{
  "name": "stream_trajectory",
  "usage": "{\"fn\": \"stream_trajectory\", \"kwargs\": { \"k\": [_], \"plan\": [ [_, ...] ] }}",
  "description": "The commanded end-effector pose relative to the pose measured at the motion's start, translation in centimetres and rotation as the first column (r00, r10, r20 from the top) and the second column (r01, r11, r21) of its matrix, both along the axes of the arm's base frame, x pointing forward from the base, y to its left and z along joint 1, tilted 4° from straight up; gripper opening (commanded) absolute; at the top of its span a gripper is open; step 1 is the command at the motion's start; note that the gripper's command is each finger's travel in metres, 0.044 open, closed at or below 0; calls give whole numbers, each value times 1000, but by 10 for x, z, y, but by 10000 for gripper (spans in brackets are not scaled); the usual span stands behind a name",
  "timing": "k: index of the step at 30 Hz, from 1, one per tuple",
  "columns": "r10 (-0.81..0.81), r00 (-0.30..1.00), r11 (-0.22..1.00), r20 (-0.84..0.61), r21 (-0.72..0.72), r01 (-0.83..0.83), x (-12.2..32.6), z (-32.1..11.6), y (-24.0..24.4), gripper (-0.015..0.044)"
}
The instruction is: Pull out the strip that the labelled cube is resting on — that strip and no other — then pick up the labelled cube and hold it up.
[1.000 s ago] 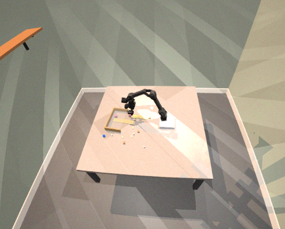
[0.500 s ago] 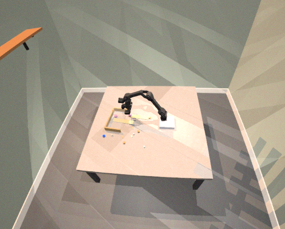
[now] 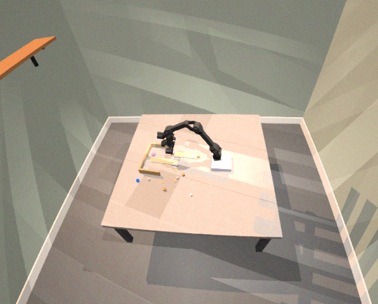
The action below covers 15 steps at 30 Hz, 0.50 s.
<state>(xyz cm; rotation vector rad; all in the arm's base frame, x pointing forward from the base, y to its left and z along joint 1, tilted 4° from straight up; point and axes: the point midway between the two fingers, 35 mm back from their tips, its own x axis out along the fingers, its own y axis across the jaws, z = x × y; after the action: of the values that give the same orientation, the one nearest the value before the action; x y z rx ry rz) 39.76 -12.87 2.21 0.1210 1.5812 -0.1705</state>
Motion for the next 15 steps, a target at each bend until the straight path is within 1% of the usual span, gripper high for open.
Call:
{"fn": "stream_trajectory", "kwargs": {
  "k": [1,15],
  "plan": [
    [-3,1000,1000,-10,4,3,-2,-10,0,250],
    [-3,1000,1000,-10,4,3,-3,-29,1,250]
  ]
}}
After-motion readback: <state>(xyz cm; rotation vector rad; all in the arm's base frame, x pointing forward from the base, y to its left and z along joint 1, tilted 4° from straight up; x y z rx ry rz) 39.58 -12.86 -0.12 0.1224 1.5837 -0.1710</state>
